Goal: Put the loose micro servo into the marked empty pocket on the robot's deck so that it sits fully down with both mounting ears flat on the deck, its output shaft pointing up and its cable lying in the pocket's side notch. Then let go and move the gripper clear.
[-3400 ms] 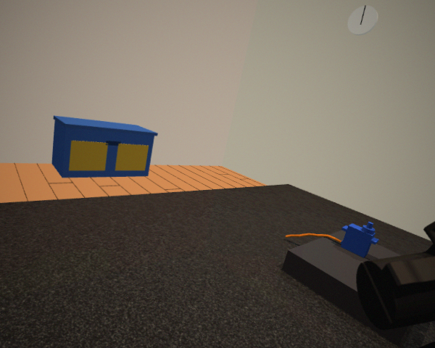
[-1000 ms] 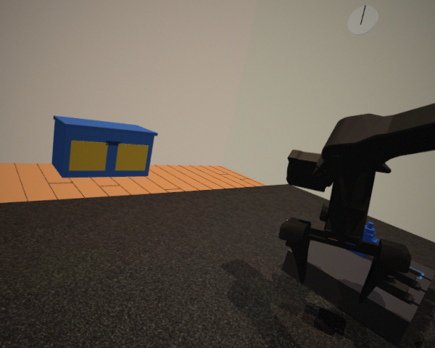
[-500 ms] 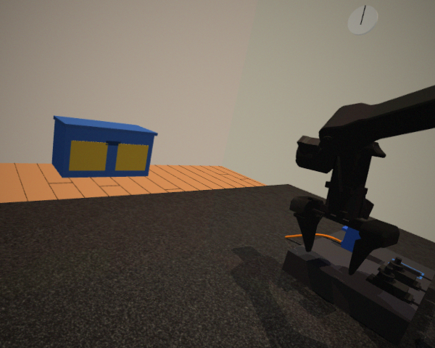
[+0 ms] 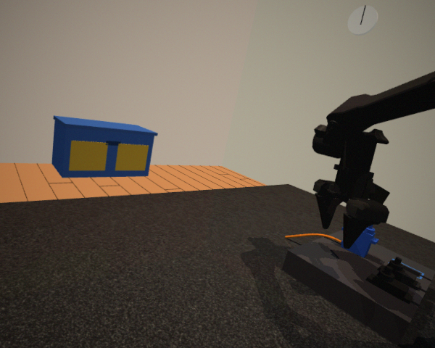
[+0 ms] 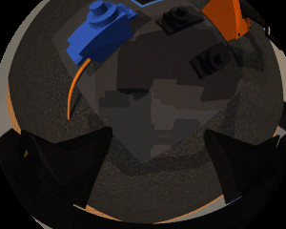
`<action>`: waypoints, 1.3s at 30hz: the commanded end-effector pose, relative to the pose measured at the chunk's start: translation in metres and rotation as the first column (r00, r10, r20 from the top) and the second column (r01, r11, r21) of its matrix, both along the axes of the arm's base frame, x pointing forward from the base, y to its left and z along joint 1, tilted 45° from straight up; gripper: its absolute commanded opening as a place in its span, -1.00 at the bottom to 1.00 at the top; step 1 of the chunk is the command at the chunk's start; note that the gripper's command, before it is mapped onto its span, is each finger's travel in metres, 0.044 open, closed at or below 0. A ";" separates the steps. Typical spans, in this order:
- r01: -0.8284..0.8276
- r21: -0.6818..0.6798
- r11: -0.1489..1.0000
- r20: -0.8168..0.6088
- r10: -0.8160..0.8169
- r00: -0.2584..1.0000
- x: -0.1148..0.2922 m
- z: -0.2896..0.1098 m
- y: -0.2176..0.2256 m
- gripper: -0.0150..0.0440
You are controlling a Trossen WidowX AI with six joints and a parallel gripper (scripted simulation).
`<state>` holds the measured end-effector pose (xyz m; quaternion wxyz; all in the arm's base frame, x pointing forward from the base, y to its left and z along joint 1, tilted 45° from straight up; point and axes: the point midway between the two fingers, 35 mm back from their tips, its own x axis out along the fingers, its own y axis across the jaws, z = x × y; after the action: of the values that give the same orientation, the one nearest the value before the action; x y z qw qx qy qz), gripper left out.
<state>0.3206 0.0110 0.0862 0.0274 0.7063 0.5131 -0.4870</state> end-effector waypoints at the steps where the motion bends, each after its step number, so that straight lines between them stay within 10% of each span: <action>1: 0.105 -0.010 0.994 -0.090 -0.106 0.990 0.003 -0.008 -0.019 1.00; 23: 0.559 -0.140 0.817 -0.485 -0.549 0.681 -0.008 -0.054 -0.111 1.00; 39: 0.570 -0.145 0.809 -0.495 -0.558 0.666 -0.007 -0.074 -0.096 1.00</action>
<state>0.3131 -0.0873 0.0151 -0.2671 0.6731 0.2644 -0.6369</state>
